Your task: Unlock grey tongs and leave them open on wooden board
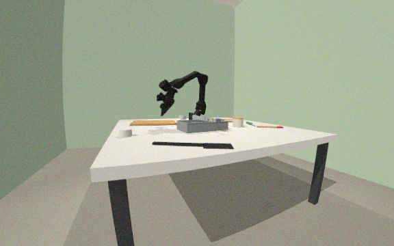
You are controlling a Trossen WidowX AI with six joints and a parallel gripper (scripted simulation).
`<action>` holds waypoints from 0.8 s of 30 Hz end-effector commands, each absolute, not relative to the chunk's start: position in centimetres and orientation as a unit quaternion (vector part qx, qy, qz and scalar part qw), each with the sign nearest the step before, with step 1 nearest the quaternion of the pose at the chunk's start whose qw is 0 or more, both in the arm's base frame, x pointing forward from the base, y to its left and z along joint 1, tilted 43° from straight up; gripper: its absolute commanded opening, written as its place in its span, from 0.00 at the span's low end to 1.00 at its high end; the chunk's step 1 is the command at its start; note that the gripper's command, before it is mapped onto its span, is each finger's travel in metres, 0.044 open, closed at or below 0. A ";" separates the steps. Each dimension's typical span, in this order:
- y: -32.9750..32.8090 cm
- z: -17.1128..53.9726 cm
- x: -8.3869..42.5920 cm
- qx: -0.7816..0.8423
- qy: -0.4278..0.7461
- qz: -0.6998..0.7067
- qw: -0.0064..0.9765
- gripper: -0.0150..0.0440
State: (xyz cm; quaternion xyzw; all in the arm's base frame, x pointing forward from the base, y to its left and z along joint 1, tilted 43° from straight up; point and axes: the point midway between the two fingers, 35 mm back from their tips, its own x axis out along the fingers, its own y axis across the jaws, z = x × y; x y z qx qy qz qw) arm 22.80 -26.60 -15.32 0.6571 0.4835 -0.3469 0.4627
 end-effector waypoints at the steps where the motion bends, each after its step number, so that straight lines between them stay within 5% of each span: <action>1: -26.6 -15.3 22.9 0.655 0.486 -0.344 0.465 0.98; 14: -20.6 -8.0 30.7 0.425 0.634 -0.028 0.646 1.00; 24: -12.4 -0.5 35.2 0.188 0.625 0.289 0.700 1.00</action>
